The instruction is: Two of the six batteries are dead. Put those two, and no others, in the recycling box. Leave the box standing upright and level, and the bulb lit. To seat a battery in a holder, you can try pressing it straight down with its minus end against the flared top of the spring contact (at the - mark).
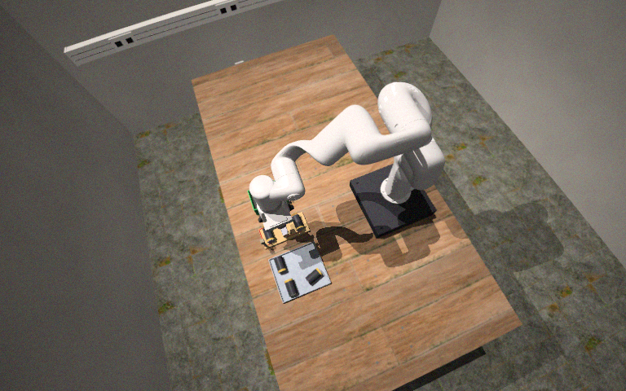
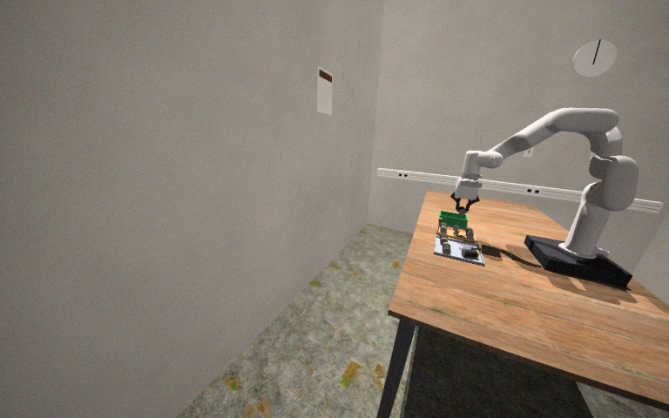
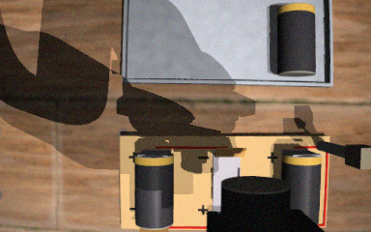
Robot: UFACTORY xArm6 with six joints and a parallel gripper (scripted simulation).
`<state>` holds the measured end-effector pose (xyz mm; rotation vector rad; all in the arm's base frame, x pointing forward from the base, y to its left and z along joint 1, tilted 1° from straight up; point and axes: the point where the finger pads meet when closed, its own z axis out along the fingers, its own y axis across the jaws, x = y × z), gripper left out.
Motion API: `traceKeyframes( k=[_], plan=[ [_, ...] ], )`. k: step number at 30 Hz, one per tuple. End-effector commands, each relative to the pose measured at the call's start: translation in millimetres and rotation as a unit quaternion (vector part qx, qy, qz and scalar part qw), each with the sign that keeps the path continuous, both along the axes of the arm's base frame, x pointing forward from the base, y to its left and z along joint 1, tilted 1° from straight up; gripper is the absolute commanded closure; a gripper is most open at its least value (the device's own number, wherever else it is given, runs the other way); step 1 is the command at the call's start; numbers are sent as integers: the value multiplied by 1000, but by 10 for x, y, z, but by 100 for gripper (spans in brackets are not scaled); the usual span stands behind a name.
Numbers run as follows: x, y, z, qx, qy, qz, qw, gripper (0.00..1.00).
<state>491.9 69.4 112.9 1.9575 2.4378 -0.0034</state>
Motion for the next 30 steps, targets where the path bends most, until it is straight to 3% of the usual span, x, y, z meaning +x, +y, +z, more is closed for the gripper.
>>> traceKeyframes(
  k=[1, 9, 13, 15, 30],
  plan=[
    [16, 0, 20, 0, -2, 0, 1000, 72],
    [17, -1, -32, 0, -2, 0, 1000, 72],
    [24, -6, -524, 0, -2, 0, 1000, 72],
    [27, -7, -665, 0, -2, 0, 1000, 72],
    [29, -6, -673, 0, -2, 0, 1000, 72]
  ],
)
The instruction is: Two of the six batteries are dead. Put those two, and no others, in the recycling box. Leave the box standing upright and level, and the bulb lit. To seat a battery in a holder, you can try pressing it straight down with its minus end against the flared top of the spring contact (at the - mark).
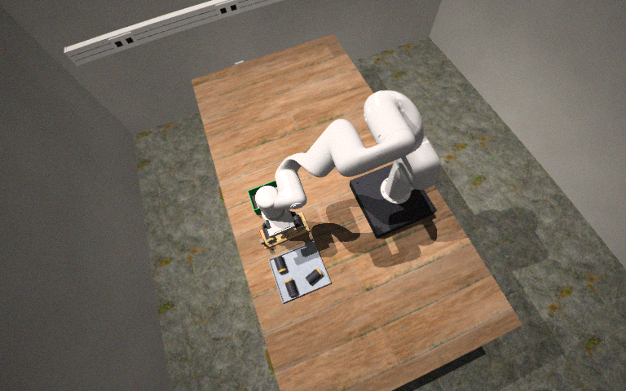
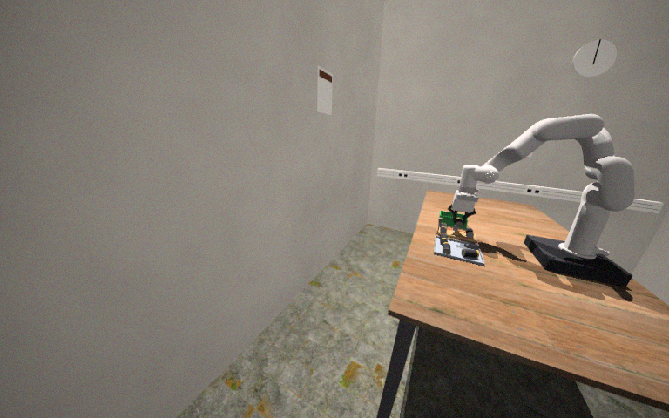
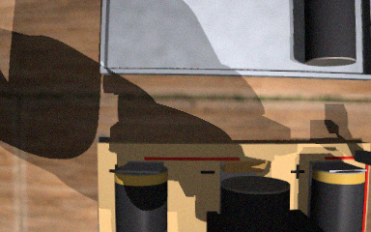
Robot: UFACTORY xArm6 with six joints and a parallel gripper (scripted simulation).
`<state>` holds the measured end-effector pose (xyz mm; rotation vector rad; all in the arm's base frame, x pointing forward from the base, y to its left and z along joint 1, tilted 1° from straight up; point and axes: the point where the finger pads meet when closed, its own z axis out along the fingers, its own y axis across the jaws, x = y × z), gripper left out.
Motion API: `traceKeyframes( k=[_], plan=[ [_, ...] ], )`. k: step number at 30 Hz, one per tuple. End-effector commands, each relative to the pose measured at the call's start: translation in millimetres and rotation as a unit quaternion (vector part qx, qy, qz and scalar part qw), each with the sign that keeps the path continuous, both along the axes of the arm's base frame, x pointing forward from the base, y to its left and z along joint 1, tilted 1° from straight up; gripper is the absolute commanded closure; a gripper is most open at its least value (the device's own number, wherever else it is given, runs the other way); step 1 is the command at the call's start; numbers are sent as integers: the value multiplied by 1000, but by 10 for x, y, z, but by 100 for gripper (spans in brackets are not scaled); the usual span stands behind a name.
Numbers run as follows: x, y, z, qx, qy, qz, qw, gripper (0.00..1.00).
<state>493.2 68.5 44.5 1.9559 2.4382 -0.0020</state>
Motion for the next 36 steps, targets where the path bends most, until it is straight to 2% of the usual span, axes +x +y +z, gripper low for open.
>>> traceKeyframes(
  k=[1, 18, 25, 36],
  plan=[
    [19, 4, 11, 0, -2, 0, 1000, 72],
    [27, 6, 10, 0, -2, 0, 1000, 72],
    [29, 5, -122, 0, -2, 0, 1000, 72],
    [29, 5, -123, 0, -2, 0, 1000, 72]
  ],
)
